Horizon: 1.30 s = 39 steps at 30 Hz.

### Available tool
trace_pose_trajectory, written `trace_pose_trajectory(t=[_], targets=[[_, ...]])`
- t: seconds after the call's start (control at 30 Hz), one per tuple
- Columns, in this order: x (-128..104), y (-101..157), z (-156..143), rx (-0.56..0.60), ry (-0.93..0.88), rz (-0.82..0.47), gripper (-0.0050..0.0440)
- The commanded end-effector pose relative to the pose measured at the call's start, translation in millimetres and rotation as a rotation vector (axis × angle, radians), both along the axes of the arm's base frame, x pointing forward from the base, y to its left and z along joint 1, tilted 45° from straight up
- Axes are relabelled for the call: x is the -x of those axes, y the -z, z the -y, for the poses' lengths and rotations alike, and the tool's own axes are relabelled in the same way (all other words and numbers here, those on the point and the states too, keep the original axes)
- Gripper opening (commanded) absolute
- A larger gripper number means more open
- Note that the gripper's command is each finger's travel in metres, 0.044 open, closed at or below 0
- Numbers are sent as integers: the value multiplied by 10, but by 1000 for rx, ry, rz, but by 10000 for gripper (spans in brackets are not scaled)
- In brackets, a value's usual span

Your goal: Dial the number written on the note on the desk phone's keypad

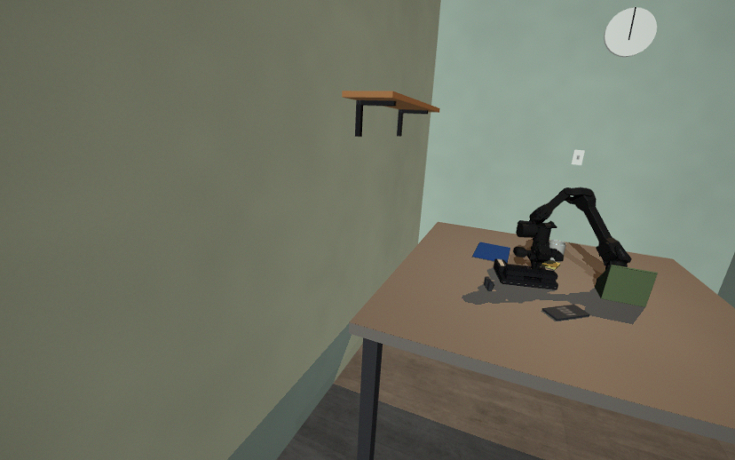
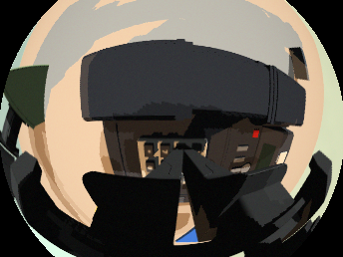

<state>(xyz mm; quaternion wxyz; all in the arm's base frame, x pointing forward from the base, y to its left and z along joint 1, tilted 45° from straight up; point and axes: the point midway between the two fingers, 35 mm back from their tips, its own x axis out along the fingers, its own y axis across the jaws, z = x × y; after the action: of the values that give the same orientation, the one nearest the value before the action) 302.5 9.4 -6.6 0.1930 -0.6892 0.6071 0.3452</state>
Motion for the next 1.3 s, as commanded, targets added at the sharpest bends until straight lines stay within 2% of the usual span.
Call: trace_pose_trajectory(t=[0.0,0.77,0.9,1.03,1.2,1.27], targets=[[1,3,6,4,-3,-3,-50],[1,7,10,4,-3,-3,-50],[0,-43,-41,3,-3,-3,-50],[8,-196,-192,4,-3,-3,-50],[-9,-207,-173,4,-4,-4,-50],[-140,-338,-54,3,-4,-3,-50]])
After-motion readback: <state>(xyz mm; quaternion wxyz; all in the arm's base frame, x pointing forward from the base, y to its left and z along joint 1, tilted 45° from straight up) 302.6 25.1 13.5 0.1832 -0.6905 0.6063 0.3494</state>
